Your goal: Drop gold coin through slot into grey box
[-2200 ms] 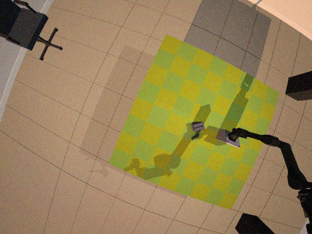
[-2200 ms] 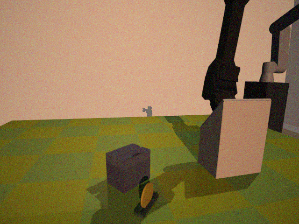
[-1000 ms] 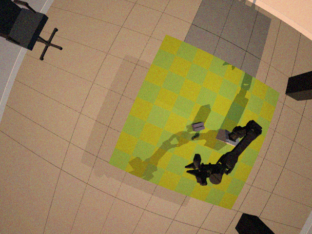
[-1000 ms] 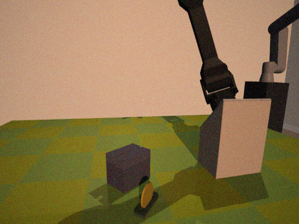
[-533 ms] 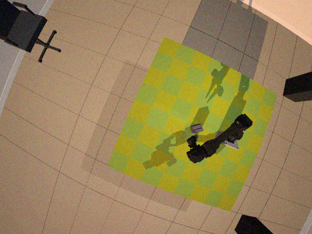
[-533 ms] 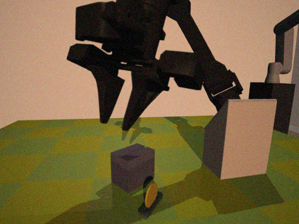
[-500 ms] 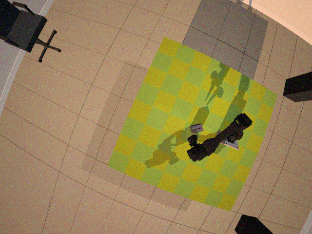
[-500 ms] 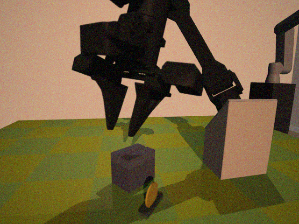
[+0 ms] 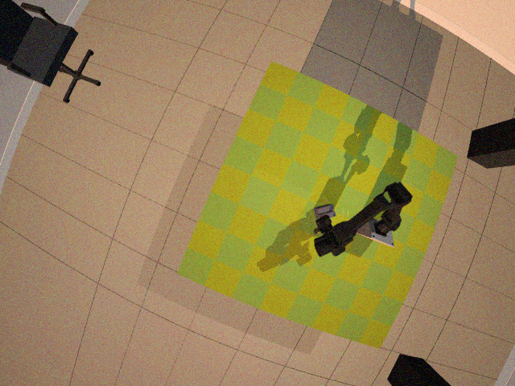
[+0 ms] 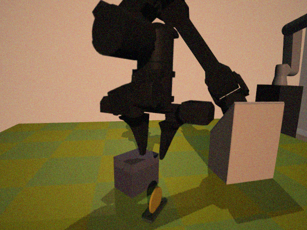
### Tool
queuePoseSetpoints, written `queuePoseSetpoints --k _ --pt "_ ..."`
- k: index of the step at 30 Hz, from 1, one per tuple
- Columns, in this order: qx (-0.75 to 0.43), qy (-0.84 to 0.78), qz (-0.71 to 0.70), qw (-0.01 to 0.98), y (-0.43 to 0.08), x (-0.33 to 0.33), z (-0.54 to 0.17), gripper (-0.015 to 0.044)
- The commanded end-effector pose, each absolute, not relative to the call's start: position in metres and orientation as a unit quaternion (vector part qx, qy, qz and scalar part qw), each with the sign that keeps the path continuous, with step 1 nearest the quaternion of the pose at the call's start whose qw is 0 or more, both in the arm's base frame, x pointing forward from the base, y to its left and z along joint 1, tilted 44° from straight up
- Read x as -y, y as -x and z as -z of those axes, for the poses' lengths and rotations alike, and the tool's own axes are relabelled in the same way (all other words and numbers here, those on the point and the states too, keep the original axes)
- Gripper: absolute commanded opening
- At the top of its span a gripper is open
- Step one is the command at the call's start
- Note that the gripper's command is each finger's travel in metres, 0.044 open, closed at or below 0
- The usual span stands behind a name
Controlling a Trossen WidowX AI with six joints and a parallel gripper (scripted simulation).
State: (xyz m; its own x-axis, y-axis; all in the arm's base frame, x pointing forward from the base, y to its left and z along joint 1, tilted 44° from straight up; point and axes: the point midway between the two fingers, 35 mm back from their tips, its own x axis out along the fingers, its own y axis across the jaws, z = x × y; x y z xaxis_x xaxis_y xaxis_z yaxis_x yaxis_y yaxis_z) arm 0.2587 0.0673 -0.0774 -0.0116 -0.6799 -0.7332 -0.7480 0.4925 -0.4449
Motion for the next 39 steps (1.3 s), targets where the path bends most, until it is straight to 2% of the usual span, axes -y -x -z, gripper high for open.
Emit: queuePoseSetpoints --k 1,39 --pt "-0.717 0.502 -0.032 0.483 -0.253 -0.045 0.097 0.0161" --pt "-0.716 0.502 -0.032 0.483 -0.25 -0.004 0.14 0.0161"
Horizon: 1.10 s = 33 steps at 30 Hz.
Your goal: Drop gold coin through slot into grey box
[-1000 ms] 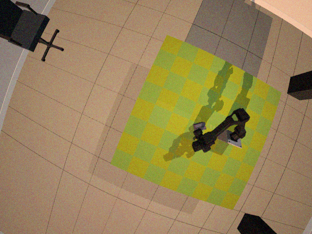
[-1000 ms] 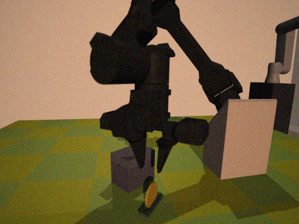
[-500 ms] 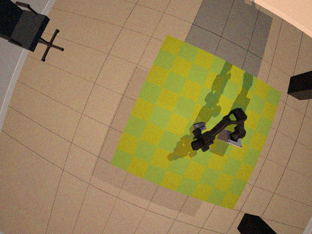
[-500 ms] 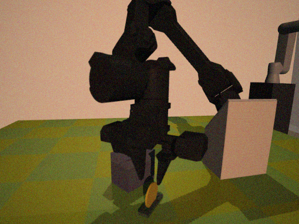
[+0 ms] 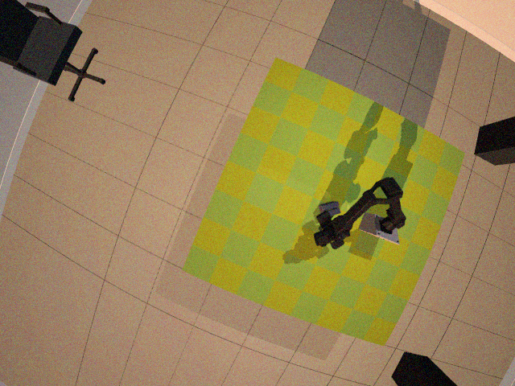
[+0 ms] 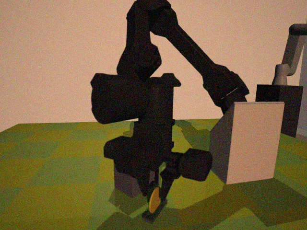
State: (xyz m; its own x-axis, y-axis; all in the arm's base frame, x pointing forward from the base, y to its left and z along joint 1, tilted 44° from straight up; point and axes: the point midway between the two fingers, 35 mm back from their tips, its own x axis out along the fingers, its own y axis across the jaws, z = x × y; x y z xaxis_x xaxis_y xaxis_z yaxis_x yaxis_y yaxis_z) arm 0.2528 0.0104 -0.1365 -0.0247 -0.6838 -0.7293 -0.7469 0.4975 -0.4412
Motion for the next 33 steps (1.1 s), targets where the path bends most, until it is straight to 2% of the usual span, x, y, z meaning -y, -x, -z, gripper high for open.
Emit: queuePoseSetpoints --k 1,10,16,33 --pt "-0.716 0.503 -0.032 0.483 -0.2497 -0.0032 0.1415 0.0161" --pt "-0.717 0.503 -0.031 0.482 -0.2482 0.0052 0.1494 0.0161" --pt "-0.717 0.503 -0.031 0.482 -0.2482 0.0052 0.1494 0.0003" --pt "-0.711 0.492 -0.028 0.501 -0.2528 -0.0036 0.1463 0.0"
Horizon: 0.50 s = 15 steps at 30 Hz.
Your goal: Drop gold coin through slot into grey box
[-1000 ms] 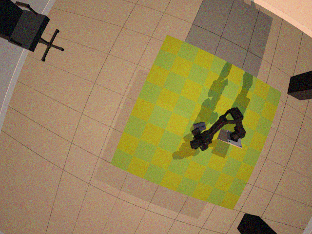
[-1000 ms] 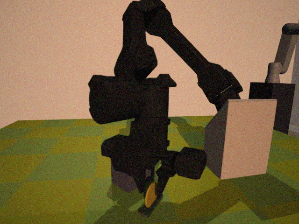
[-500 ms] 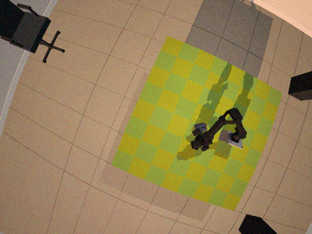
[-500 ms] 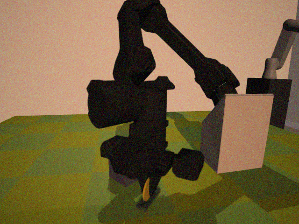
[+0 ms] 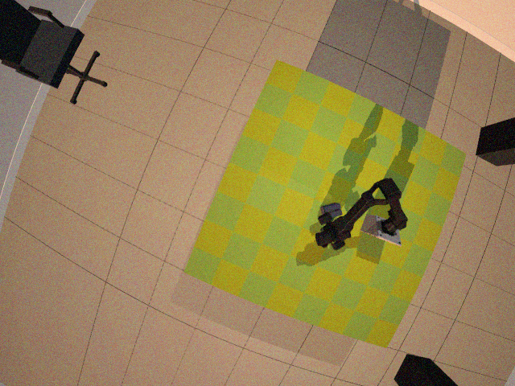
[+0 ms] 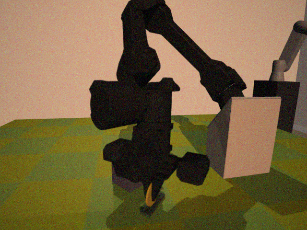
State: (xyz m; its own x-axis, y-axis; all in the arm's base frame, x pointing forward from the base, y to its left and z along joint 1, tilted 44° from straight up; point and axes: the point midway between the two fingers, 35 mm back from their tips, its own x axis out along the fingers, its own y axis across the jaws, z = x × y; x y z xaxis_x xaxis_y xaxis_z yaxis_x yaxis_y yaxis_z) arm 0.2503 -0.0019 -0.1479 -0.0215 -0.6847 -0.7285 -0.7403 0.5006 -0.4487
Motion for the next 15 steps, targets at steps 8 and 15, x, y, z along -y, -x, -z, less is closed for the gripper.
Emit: queuePoseSetpoints --k 8,15 --pt "-0.712 0.493 -0.03 0.498 -0.254 -0.015 0.135 0.0" --pt "-0.713 0.495 -0.032 0.495 -0.255 -0.027 0.123 0.0"
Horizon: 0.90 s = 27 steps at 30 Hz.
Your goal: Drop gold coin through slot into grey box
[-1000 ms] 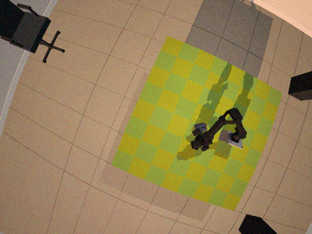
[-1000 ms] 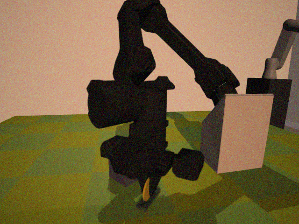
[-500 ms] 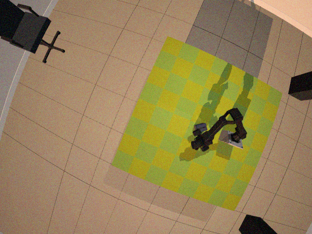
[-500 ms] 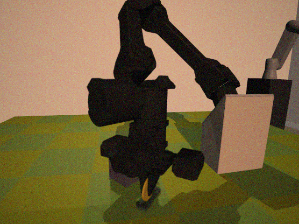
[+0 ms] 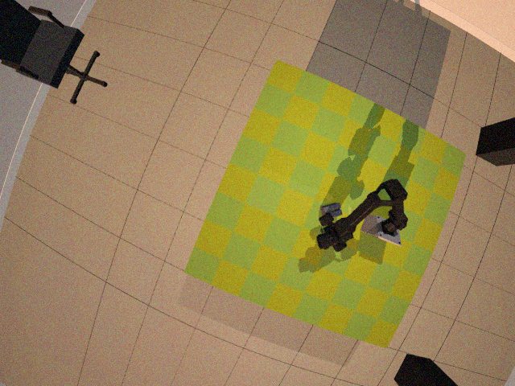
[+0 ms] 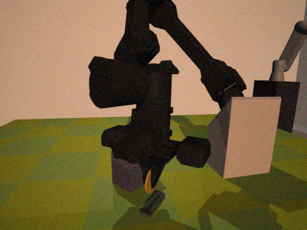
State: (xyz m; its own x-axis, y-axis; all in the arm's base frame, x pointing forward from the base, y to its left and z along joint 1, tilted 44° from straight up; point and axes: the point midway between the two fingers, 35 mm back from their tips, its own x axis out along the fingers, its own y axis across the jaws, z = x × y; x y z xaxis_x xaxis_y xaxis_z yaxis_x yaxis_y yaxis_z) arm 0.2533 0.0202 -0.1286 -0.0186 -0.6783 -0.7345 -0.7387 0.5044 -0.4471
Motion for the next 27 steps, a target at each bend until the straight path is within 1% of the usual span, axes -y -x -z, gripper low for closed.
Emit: queuePoseSetpoints --k 1,23,27 --pt "-0.713 0.495 -0.032 0.495 -0.255 -0.029 0.121 0.0" --pt "-0.717 0.502 -0.033 0.483 -0.251 -0.062 0.081 0.0" --pt "-0.717 0.481 -0.003 0.504 -0.25 -0.061 0.079 0.0"
